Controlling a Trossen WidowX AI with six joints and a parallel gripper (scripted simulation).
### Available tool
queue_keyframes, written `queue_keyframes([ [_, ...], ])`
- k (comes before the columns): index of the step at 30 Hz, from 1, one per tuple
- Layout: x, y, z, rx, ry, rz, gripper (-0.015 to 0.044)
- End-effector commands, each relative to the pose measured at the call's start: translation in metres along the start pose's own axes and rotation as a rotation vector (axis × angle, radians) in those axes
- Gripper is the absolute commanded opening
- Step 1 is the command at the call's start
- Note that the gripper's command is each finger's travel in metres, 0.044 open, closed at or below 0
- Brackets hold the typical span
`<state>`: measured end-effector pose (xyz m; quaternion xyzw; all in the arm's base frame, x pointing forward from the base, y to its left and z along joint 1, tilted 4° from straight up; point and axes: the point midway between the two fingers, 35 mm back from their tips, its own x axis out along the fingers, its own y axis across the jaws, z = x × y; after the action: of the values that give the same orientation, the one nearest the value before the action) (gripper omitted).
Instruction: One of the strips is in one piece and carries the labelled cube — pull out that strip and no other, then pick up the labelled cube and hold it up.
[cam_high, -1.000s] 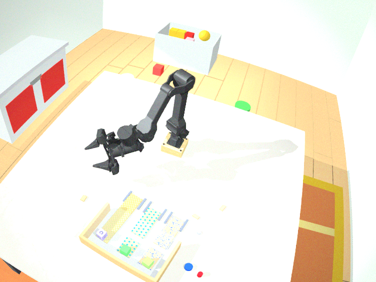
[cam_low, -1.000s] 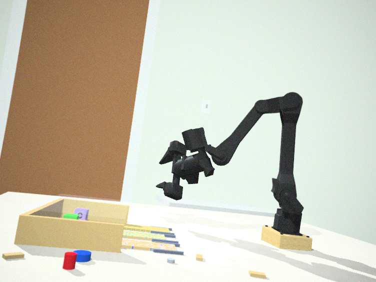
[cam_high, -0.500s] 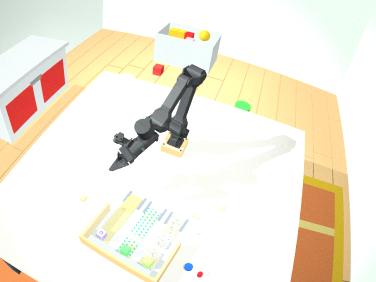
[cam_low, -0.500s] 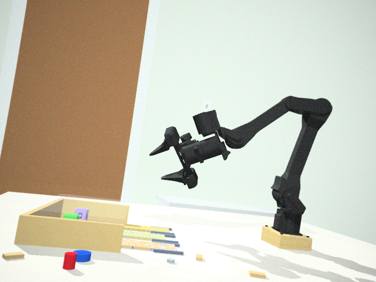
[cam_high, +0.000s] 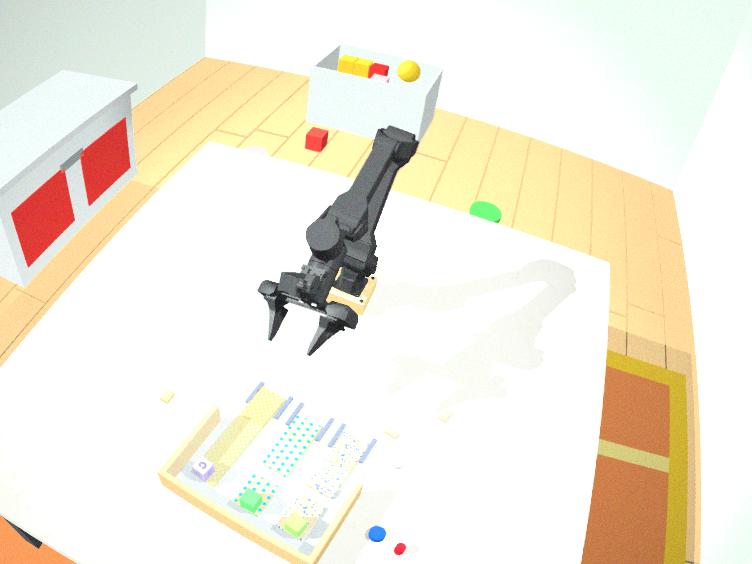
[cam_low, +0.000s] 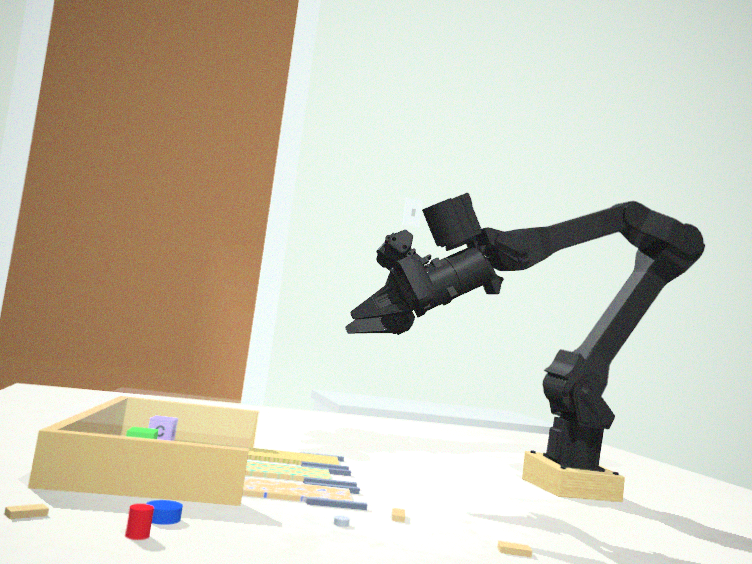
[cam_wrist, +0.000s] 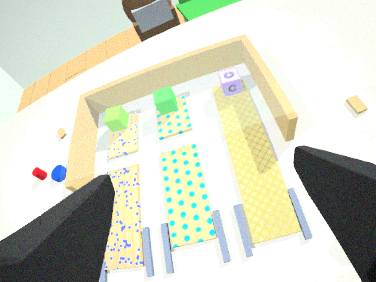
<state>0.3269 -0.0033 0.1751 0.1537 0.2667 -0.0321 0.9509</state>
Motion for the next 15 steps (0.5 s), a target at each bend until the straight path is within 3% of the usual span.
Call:
queue_keyframes([
  [1, -0.018, 0.026, -0.009, -0.254, 0.035, 0.116, 0.04],
  [11, -0.018, 0.026, -0.009, -0.254, 0.035, 0.116, 0.04],
  [15, -0.003, 0.018, -0.009, -0.243, 0.152, 0.069, 0.0295],
])
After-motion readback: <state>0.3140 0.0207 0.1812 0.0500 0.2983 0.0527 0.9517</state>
